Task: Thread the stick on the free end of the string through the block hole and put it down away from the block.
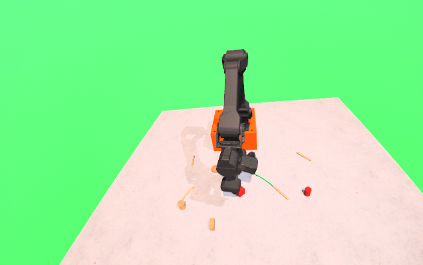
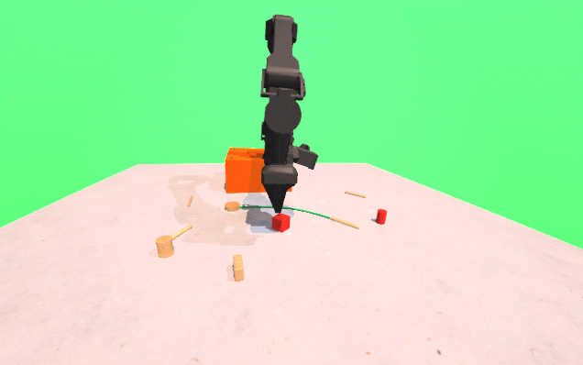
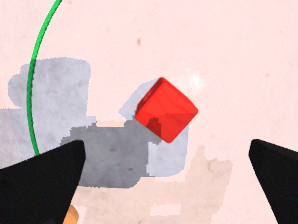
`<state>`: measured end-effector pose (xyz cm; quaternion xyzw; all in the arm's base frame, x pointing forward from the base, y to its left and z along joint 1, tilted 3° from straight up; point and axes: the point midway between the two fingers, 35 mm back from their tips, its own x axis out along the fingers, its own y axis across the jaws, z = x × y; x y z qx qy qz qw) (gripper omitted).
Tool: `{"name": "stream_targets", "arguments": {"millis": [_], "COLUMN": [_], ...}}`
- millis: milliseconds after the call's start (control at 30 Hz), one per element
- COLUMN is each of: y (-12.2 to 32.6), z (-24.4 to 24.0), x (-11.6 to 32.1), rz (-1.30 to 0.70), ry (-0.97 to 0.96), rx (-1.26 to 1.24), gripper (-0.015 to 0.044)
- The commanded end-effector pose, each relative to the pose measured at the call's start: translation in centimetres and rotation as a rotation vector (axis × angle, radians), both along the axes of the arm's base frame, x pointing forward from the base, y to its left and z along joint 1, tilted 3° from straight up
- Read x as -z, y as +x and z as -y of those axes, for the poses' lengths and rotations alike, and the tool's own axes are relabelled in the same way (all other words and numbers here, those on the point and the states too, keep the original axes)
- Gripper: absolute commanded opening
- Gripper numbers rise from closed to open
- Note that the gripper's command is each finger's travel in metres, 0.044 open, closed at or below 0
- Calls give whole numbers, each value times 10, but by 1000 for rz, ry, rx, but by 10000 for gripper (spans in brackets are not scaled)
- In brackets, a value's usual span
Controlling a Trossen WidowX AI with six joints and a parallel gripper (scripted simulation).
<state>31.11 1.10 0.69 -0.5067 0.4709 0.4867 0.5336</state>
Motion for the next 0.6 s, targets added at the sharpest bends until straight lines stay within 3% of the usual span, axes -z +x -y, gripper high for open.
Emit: {"name": "stream_targets", "arguments": {"millis": [0, 333, 567], "y": [0, 0, 0], "z": [-3, -3, -3], "x": [0, 0, 0], "rz": [-9, -9, -9], "ry": [-8, -8, -8], "rx": [-54, -54, -54], "gripper": [440, 440, 256]}}
